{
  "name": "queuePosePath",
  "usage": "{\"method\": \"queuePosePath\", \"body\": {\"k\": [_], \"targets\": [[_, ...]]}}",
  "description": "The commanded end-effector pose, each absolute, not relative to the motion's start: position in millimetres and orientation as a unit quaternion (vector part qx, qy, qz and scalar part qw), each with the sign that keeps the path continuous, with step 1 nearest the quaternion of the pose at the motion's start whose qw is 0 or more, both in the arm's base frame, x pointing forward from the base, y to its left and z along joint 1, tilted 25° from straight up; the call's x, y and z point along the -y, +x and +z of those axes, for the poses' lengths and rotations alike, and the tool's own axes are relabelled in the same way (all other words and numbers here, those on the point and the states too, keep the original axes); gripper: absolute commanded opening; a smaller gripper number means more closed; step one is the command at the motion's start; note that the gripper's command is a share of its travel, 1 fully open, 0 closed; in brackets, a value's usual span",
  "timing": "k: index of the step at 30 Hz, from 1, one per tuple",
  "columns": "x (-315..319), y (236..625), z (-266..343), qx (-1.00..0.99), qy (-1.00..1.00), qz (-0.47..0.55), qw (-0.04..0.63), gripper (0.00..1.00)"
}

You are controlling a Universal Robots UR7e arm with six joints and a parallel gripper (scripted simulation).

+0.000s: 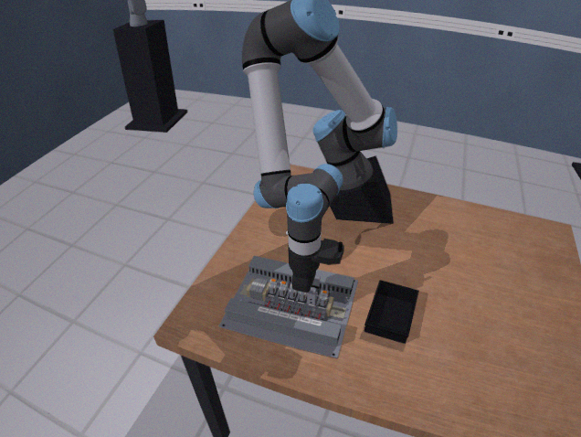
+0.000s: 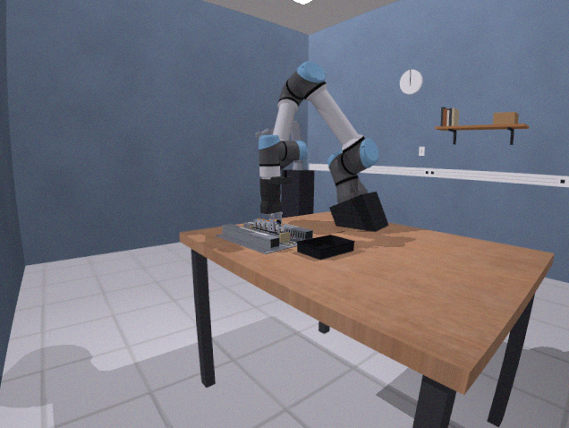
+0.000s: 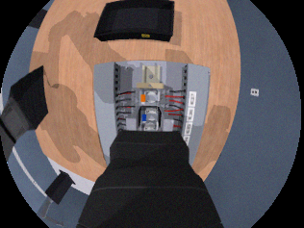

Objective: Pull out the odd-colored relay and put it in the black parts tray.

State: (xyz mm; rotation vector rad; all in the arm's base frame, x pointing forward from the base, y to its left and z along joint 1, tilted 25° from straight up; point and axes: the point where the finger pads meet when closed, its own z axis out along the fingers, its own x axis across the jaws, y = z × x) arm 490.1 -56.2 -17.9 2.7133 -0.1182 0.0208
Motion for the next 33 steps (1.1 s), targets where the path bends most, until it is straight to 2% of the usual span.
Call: {"method": "queuePosePath", "body": {"k": [1, 33], "targets": [[55.4, 490.7, -16.7, 0.042, 0.977, 0.013, 0.210, 0.00], [55.2, 489.2, -16.5, 0.037, 0.976, 0.038, 0.211, 0.00]]}}
